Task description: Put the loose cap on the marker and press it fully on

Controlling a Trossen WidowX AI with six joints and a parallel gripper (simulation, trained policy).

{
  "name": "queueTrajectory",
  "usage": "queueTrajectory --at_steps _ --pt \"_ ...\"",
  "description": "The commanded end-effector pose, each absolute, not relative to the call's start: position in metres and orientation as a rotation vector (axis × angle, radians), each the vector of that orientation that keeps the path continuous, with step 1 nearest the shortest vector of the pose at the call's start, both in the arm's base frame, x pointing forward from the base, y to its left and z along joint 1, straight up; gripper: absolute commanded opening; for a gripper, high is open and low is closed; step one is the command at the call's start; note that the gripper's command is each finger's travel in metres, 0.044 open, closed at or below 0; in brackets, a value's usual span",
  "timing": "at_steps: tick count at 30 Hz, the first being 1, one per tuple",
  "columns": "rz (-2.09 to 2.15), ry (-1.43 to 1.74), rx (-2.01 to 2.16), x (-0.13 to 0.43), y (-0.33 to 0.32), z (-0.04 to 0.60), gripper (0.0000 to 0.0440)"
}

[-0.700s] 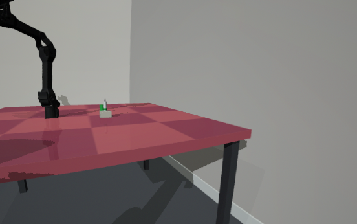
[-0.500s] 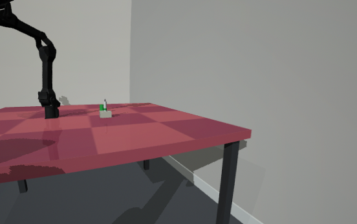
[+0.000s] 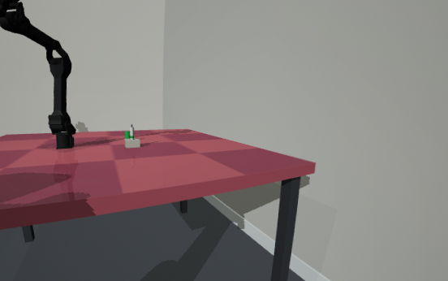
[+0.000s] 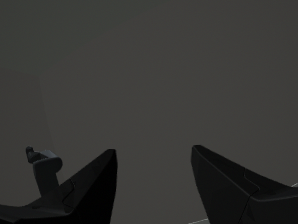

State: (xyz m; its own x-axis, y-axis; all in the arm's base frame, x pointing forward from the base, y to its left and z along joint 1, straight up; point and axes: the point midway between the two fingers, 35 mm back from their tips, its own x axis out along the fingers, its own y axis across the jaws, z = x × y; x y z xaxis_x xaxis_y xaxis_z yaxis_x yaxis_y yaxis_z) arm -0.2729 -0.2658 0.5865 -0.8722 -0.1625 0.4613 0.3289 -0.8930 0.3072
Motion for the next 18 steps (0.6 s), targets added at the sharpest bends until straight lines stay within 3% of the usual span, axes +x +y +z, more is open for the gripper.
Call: queueTrajectory --at_steps 1,18 --pt "-2.722 -0.554 -0.584 -0.262 -0.277 0.584 0.0200" --pt "-2.593 -0.528 -0.415 -0.218 -0.316 0.569 0.0236"
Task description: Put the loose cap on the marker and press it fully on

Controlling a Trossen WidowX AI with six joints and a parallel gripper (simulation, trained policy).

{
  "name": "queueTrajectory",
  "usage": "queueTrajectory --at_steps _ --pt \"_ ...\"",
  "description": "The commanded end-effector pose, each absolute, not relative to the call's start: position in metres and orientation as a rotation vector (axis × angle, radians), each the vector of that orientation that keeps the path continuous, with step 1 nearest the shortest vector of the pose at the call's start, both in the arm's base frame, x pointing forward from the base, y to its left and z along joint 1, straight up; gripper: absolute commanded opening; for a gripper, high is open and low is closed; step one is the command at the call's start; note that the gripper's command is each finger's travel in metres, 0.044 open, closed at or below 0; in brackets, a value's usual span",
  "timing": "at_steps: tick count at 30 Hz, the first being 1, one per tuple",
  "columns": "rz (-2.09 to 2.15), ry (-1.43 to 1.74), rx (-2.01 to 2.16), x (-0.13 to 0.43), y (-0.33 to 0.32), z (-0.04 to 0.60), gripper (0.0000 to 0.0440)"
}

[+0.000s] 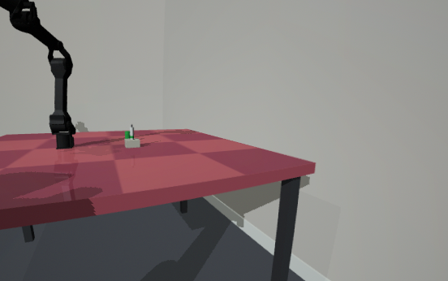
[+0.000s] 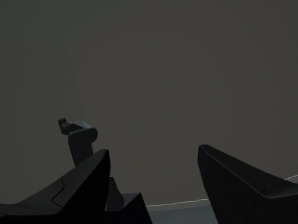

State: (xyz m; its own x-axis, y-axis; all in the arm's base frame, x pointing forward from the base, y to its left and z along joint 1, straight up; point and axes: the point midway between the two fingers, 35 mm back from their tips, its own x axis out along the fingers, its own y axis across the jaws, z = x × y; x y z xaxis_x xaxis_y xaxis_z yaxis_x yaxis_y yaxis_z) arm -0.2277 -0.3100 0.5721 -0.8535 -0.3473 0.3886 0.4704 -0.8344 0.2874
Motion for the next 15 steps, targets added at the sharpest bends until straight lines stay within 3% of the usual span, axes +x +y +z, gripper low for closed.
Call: queueTrajectory --at_steps 1,15 --pt "-2.585 -0.527 -0.405 -0.216 -0.318 0.568 0.0238" --pt "-2.470 -0.515 -0.278 -0.176 -0.345 0.554 0.0263"
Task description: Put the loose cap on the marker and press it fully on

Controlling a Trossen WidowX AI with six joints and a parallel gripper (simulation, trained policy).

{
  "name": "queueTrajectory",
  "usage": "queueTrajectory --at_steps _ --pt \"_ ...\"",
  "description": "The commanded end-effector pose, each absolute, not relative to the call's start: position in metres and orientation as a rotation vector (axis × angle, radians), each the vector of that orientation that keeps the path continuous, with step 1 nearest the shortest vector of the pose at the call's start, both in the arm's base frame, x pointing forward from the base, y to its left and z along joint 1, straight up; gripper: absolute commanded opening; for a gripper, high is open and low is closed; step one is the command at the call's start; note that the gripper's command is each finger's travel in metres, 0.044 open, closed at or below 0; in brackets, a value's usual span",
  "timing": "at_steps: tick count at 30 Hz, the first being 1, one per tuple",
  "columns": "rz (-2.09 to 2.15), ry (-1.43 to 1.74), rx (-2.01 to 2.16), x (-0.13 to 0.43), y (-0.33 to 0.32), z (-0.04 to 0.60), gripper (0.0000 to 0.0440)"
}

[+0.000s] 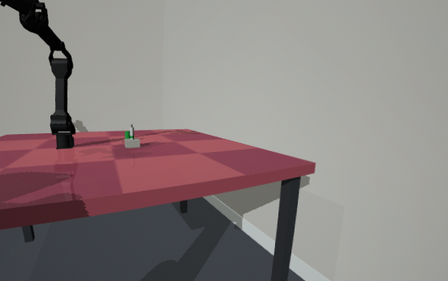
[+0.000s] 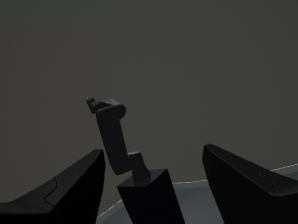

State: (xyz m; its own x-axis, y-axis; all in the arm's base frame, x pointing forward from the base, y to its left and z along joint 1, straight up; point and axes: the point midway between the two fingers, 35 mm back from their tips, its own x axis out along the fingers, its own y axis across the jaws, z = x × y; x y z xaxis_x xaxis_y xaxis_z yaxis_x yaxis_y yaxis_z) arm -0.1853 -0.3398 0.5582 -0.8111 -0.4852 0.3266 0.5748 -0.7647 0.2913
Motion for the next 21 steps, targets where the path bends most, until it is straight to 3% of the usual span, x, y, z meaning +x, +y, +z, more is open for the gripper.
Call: queueTrajectory --at_steps 1,21 --pt "-2.462 -0.514 -0.269 -0.173 -0.347 0.553 0.0265" --pt "-2.291 -0.497 -0.095 -0.109 -0.378 0.529 0.0286"
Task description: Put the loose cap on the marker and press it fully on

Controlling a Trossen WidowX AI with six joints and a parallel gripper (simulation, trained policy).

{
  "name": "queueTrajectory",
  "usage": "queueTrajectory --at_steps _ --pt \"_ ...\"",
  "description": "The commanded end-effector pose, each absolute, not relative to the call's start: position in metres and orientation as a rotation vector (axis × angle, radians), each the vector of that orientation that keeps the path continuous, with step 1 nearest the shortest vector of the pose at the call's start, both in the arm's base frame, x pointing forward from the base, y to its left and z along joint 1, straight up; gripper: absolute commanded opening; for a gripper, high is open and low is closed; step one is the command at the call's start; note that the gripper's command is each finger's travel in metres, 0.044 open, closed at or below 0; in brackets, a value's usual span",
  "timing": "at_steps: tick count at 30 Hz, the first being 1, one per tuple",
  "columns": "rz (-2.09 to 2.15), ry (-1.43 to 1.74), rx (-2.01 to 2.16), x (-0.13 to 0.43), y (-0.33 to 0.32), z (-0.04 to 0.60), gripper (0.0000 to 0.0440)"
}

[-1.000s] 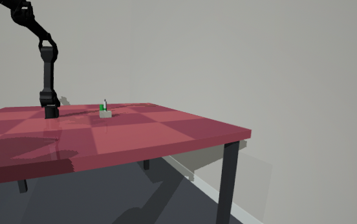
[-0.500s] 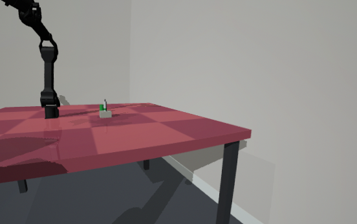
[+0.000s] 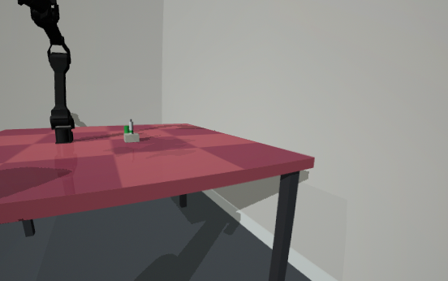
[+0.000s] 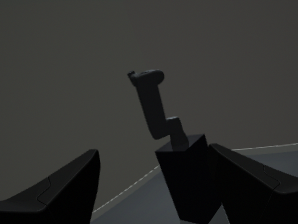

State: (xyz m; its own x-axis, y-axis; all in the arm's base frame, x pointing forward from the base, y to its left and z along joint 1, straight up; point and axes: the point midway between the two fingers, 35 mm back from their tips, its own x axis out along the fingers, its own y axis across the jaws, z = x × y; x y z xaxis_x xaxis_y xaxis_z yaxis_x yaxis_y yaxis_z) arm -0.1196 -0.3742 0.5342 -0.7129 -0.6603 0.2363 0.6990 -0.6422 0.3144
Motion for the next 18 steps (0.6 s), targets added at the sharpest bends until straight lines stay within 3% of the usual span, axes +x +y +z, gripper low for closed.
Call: queueTrajectory --at_steps 1,18 --pt "-2.283 -0.496 -0.086 -0.105 -0.379 0.528 0.0287" --pt "-2.136 -0.475 0.059 -0.046 -0.397 0.505 0.0291"
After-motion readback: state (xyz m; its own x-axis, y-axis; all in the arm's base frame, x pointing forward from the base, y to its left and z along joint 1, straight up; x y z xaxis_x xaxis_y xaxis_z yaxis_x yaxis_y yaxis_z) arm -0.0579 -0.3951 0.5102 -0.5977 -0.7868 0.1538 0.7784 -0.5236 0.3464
